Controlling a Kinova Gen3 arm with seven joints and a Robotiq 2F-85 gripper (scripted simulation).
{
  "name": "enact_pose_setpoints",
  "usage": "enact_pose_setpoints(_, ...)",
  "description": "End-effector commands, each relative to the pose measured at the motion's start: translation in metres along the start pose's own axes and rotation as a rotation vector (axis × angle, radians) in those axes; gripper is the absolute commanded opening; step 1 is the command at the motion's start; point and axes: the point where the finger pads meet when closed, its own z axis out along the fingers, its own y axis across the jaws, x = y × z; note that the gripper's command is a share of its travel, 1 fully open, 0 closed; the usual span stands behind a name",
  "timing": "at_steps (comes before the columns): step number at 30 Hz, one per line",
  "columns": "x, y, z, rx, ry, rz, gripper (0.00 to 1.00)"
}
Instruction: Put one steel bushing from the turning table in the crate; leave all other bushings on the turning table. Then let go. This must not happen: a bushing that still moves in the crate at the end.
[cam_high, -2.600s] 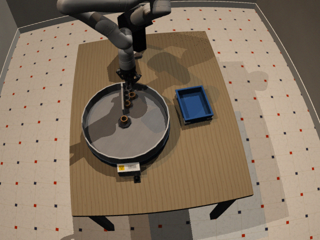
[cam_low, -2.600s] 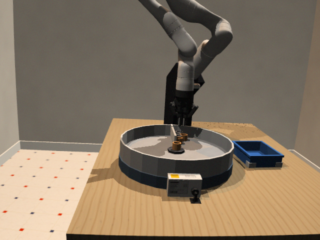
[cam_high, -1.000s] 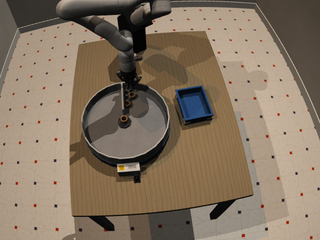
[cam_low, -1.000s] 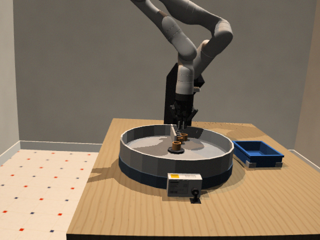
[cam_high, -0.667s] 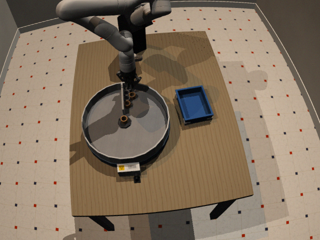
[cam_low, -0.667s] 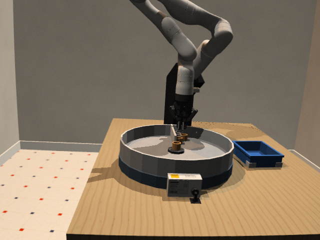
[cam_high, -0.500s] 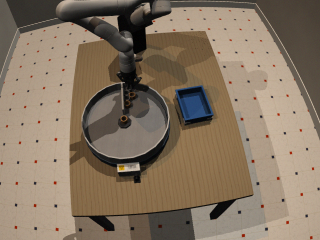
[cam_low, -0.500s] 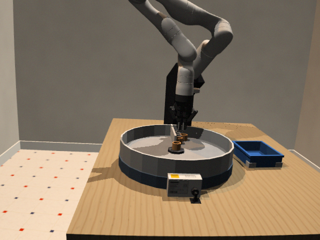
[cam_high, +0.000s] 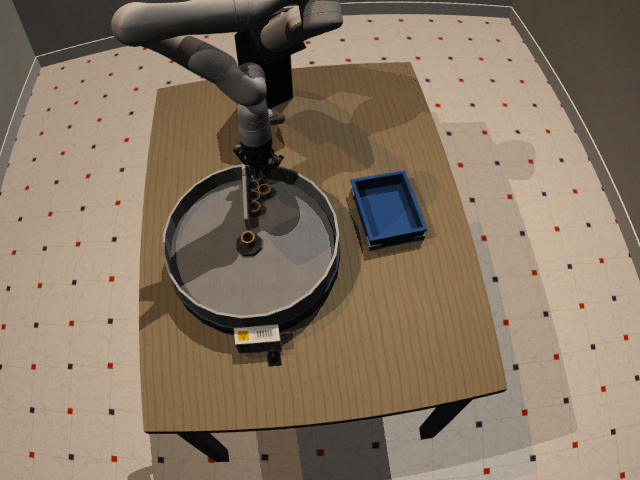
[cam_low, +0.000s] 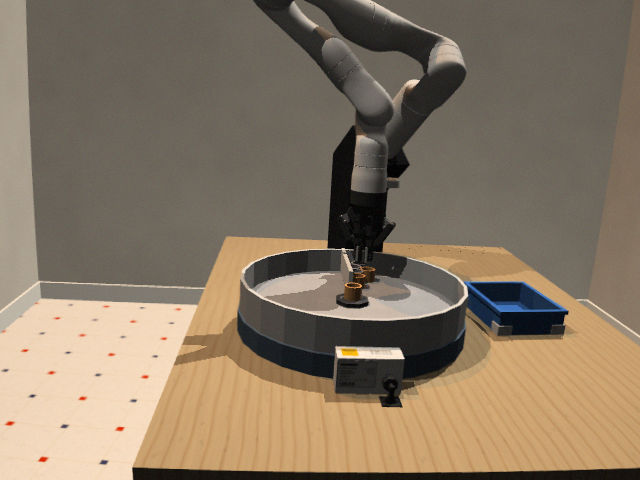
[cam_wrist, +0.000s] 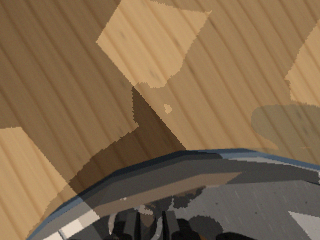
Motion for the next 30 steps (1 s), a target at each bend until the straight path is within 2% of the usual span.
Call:
enact_pose_setpoints(1,0.0009,0.0009,0.0008,-0.002,0.002,0.000,0.14)
enact_pose_setpoints(30,0.0009,0.0010,0.0080,-0.002,0.002,0.000,0.14)
